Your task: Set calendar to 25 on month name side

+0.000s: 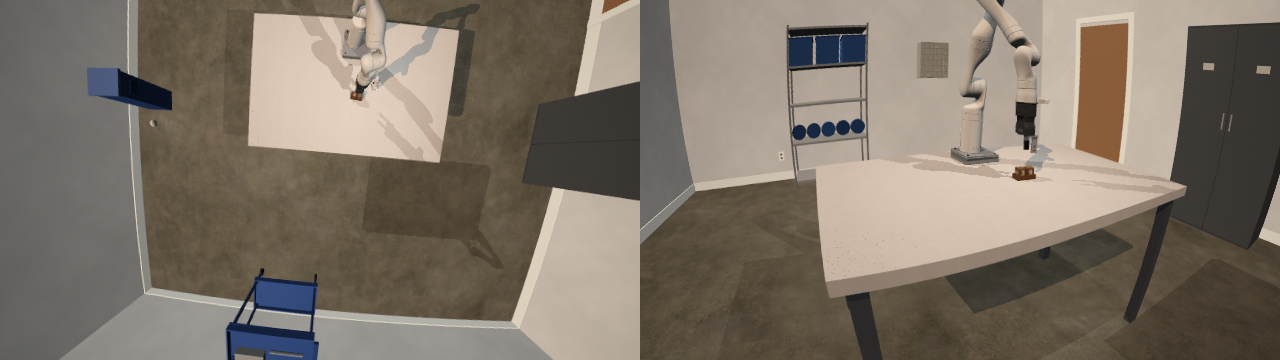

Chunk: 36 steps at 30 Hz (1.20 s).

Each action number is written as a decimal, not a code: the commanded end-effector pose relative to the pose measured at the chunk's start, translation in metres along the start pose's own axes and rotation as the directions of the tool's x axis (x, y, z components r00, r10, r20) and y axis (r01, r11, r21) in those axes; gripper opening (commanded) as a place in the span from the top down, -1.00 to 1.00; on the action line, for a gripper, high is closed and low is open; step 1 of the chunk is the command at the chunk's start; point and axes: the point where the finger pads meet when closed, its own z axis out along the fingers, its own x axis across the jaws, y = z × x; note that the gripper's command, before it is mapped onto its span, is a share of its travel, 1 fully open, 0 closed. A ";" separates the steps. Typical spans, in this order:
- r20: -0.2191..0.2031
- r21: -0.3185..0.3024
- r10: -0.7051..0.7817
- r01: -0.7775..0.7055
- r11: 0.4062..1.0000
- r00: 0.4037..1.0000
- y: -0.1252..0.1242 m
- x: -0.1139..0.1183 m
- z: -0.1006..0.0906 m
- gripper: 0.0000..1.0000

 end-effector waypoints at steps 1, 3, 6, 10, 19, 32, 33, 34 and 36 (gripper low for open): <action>-0.001 0.000 0.000 0.000 1.000 1.000 0.000 0.000 0.000 -0.80; -0.001 0.000 0.000 0.000 1.000 1.000 0.000 0.000 0.000 -0.80; -0.001 0.000 0.000 0.000 1.000 1.000 0.000 0.000 0.000 -0.80; -0.001 0.000 0.000 0.000 1.000 1.000 0.000 0.000 0.000 -0.80; -0.001 0.000 0.000 0.000 1.000 1.000 0.000 0.000 0.000 -0.80; -0.001 0.000 0.000 0.000 1.000 1.000 0.000 0.000 0.001 -0.80; -0.001 0.000 0.000 0.000 1.000 1.000 0.000 0.000 0.001 -0.80; -0.001 0.000 0.000 0.000 1.000 1.000 0.000 0.000 0.002 -0.80; -0.001 0.000 0.000 0.000 1.000 1.000 0.000 0.000 0.003 -0.80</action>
